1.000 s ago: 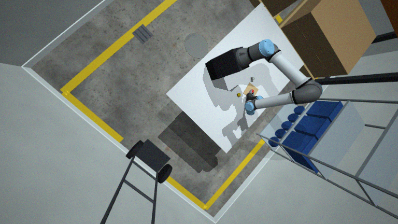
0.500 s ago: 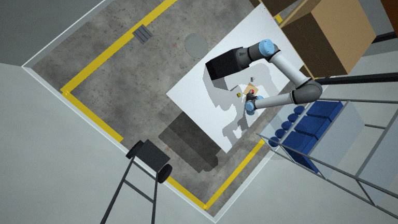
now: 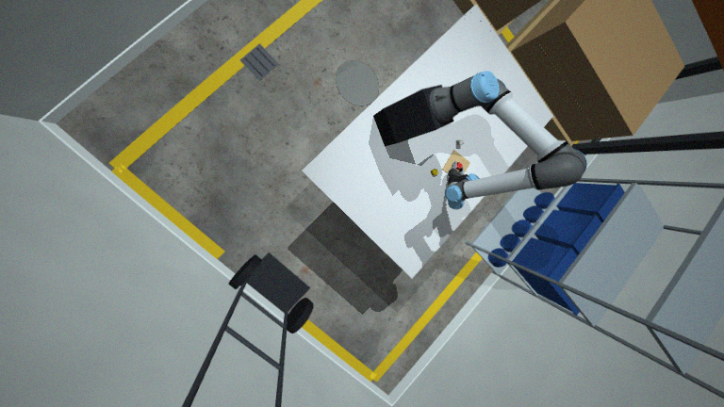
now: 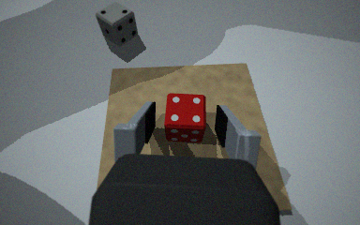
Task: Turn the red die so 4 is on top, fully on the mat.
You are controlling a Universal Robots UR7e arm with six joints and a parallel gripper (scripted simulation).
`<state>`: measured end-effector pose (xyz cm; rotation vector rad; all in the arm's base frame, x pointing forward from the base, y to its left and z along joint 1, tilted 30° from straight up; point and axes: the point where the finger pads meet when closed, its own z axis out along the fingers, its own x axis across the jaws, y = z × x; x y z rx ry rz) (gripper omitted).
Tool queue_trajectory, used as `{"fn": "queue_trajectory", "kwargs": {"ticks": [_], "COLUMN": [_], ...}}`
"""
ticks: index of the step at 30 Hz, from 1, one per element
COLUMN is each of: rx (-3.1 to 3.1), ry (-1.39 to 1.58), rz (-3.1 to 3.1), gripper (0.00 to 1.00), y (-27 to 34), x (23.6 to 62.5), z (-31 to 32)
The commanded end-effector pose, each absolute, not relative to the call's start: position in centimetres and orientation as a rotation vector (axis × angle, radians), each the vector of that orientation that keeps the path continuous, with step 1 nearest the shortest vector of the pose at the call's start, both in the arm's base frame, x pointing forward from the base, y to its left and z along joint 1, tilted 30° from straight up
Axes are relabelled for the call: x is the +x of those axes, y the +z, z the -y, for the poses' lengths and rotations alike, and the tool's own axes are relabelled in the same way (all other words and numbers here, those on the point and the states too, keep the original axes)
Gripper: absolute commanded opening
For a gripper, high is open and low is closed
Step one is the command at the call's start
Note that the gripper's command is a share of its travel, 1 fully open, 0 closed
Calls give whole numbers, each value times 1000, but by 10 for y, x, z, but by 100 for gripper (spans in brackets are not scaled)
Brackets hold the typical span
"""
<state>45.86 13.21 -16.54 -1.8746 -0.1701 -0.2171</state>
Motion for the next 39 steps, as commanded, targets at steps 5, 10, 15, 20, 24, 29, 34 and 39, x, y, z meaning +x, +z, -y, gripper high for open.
{"fn": "queue_trajectory", "kwargs": {"ticks": [5, 10, 15, 20, 24, 29, 34, 39], "rx": [-1875, -1875, -1875, -1875, -1875, -1875, -1875, -1875], "ry": [-218, -218, -218, -218, -218, -218, -218, -218], "rz": [170, 170, 170, 170, 170, 170, 170, 170], "gripper": [100, 100, 100, 100, 100, 100, 100, 100], "y": [-165, -165, -165, -161, -153, -144, -129, -115], "x": [459, 459, 459, 458, 456, 454, 450, 447], "z": [-132, -132, -132, -129, -125, -121, -113, -106]}}
